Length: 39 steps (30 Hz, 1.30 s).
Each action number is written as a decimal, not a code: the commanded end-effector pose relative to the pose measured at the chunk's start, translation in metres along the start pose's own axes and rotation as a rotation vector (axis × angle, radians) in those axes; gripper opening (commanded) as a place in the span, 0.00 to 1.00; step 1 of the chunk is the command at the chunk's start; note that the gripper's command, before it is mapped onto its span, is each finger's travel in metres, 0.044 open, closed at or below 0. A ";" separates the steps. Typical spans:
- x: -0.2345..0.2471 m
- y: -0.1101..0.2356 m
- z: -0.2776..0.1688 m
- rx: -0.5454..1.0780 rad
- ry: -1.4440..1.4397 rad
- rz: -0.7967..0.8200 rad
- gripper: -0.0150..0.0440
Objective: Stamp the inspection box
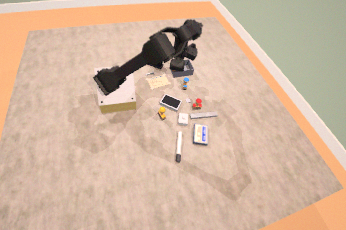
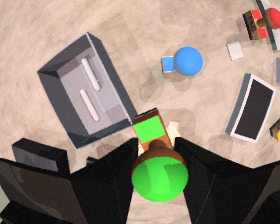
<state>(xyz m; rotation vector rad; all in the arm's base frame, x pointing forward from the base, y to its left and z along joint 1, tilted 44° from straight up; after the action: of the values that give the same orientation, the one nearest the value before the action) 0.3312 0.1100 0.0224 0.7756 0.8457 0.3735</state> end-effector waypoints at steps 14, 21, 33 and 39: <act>0.024 -0.006 0.050 -0.009 -0.003 -0.008 0.25; 0.024 -0.015 0.051 -0.009 -0.003 -0.007 0.25; 0.024 -0.035 0.051 -0.010 -0.003 -0.007 0.25; 0.024 -0.045 0.051 -0.010 -0.003 -0.008 0.25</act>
<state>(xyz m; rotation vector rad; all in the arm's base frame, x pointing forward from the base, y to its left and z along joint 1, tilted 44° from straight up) 0.3883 0.0757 0.0044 0.7702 0.8294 0.3745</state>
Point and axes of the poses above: the point midway between the two fingers, 35 mm back from their tips, its own y axis back along the fingers, its own x axis across the jaws, z = x × y, the point moved 10 cm from there along y, back along the fingers, and after that the axes turned 14 degrees about -y, right-handed, at the moved point
